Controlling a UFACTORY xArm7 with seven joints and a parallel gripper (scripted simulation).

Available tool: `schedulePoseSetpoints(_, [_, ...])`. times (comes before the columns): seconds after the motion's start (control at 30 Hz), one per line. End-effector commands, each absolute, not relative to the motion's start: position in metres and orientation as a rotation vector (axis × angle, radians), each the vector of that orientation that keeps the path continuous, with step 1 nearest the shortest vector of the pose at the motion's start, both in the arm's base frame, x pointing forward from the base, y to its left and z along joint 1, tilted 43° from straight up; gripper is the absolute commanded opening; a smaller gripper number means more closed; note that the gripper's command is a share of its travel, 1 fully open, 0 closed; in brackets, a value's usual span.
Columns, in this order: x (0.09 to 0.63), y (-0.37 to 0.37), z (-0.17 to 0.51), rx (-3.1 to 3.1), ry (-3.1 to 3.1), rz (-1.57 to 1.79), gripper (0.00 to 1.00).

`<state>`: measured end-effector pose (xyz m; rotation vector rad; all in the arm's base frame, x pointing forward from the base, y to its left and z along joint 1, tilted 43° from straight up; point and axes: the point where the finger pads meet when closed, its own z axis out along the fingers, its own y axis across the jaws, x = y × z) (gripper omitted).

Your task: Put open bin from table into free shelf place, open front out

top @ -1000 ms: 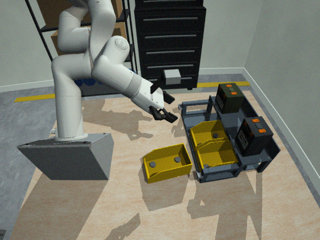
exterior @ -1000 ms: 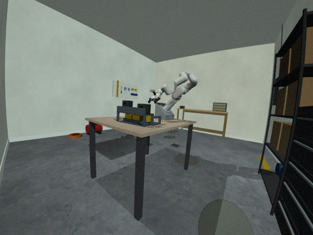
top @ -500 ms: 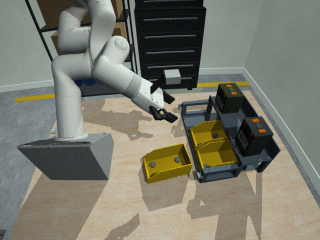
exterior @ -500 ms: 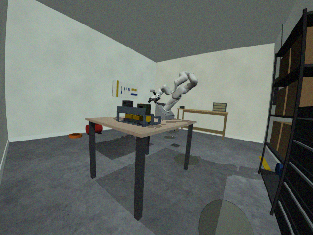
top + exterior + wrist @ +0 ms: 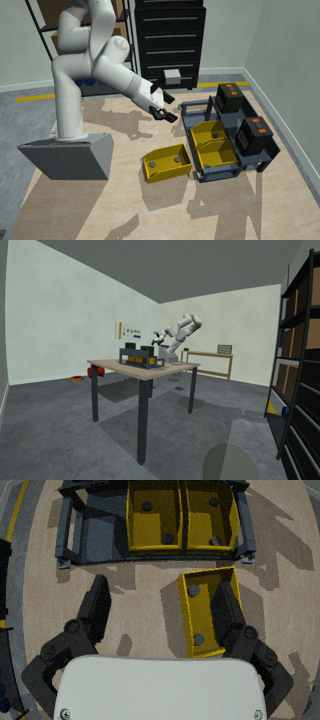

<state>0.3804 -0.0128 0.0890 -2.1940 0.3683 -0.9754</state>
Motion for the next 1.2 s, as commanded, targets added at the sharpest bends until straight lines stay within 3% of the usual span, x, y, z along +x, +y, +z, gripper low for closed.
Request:
schedulePoseSetpoints(0.0, [0.3797, -0.0059, 0.0869, -2.060, 0.424, -1.200, 1.00])
schedulePoseSetpoints(0.07, [0.3797, -0.0059, 0.0869, -2.060, 0.424, -1.200, 1.00])
schedulePoseSetpoints(0.1, [0.3808, -0.0122, 0.0890, -2.168, 0.381, -1.024, 1.00])
schedulePoseSetpoints(0.23, [0.3795, -0.0049, 0.0865, -2.060, 0.424, -1.200, 1.00])
schedulePoseSetpoints(0.63, [0.3795, -0.0049, 0.0865, -2.060, 0.424, -1.200, 1.00])
schedulePoseSetpoints(0.67, [0.3808, -0.0120, 0.0890, -2.168, 0.381, -1.025, 1.00])
schedulePoseSetpoints(0.8, [0.3793, -0.0039, 0.0860, -2.060, 0.424, -1.200, 1.00])
schedulePoseSetpoints(1.17, [0.3793, -0.0039, 0.0860, -2.060, 0.424, -1.200, 1.00])
